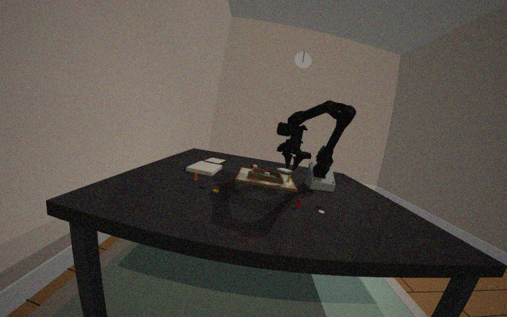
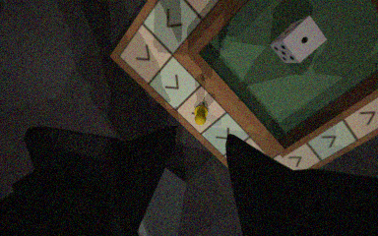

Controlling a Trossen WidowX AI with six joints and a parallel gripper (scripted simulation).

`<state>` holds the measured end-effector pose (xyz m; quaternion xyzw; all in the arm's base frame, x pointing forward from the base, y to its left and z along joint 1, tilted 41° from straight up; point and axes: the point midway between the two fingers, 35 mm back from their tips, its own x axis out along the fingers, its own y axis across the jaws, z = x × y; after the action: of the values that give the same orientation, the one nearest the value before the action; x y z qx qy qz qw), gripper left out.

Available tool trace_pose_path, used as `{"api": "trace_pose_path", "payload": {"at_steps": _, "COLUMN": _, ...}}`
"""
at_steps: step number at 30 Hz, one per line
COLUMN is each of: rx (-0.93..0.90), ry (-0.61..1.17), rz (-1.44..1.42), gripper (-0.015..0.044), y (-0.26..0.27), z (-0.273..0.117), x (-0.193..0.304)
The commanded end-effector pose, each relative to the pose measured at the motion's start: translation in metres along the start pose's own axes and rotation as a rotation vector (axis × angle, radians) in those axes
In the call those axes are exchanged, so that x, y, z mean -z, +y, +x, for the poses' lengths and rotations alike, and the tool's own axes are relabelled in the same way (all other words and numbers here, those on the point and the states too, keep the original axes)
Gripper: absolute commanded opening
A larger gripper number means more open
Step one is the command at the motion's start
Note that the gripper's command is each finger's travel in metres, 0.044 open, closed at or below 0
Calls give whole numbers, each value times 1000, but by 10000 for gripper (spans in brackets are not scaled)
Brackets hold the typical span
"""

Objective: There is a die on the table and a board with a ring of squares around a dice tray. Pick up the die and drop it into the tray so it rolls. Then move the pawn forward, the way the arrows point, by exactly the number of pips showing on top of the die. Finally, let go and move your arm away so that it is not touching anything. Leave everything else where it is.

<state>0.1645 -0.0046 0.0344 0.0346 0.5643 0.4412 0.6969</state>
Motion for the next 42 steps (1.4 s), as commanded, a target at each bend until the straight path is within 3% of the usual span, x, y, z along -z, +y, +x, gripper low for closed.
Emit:
{"api": "trace_pose_path", "payload": {"at_steps": 1, "rx": 4, "ry": -8, "rz": -35, "gripper": 200, "y": 1, "z": 0, "x": 1}}
{"api": "trace_pose_path", "payload": {"at_steps": 38, "rx": 2, "ry": -10, "rz": -36, "gripper": 200, "y": 2, "z": 57, "x": 0}}
{"api": "trace_pose_path", "payload": {"at_steps": 42, "rx": 2, "ry": -10, "rz": -36, "gripper": 95, "y": 2, "z": 57, "x": 0}}
